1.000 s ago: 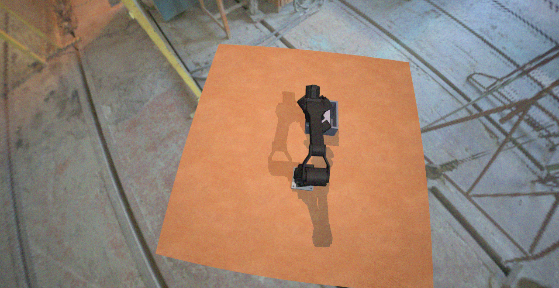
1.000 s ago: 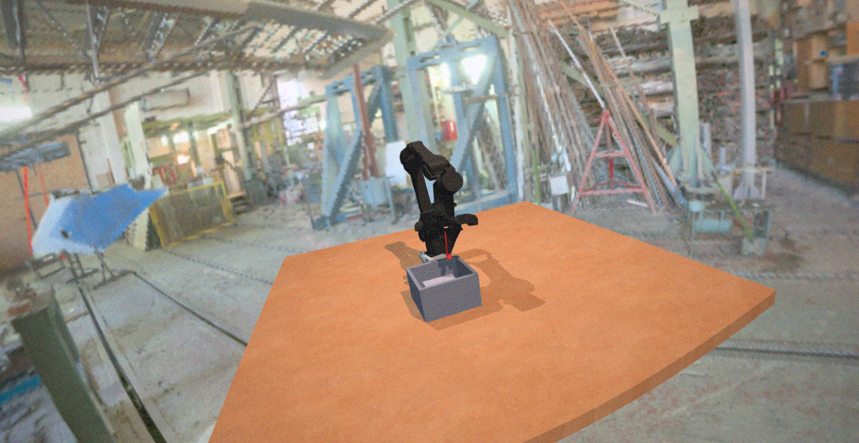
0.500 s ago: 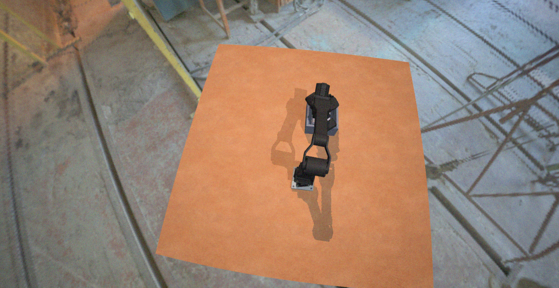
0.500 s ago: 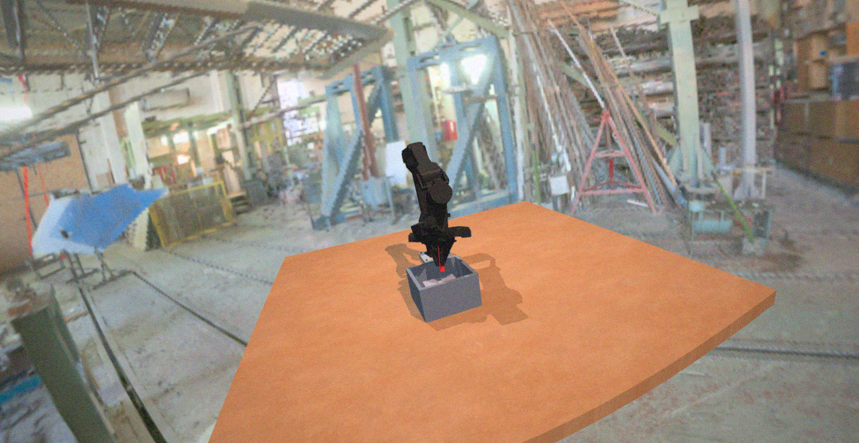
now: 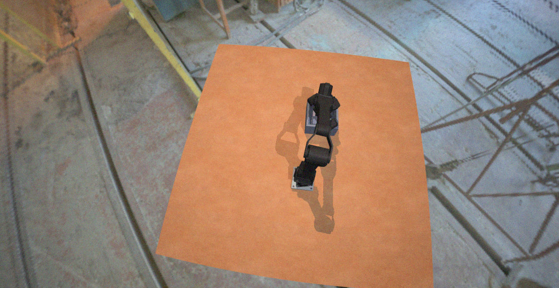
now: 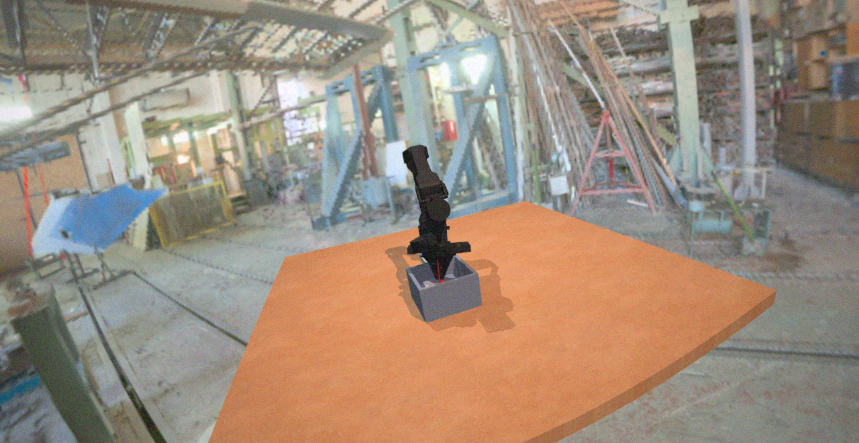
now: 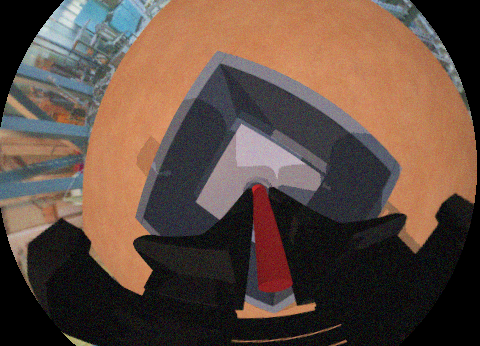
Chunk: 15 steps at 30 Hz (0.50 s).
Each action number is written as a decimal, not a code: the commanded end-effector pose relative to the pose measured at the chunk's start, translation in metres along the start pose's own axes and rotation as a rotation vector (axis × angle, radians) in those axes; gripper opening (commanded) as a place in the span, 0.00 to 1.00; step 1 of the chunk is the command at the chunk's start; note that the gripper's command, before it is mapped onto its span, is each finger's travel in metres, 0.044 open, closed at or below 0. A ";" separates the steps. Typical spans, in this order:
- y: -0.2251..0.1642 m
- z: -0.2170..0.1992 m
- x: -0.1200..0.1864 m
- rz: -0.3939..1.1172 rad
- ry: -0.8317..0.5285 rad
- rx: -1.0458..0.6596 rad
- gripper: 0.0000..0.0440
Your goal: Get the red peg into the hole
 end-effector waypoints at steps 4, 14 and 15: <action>0.003 0.000 -0.012 0.028 -0.034 0.051 0.37; 0.018 0.018 -0.011 0.034 -0.055 0.117 0.34; 0.020 0.020 -0.011 0.035 -0.055 0.124 0.34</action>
Point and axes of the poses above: the point midway between the two fingers, 35 mm back from their tips, its own x axis back along the fingers, its own z axis across the jaws, y = z × x, the point moved 5 cm from there along x, back along the fingers, and after that the axes turned 7 degrees about -x, right-handed, at the moved point
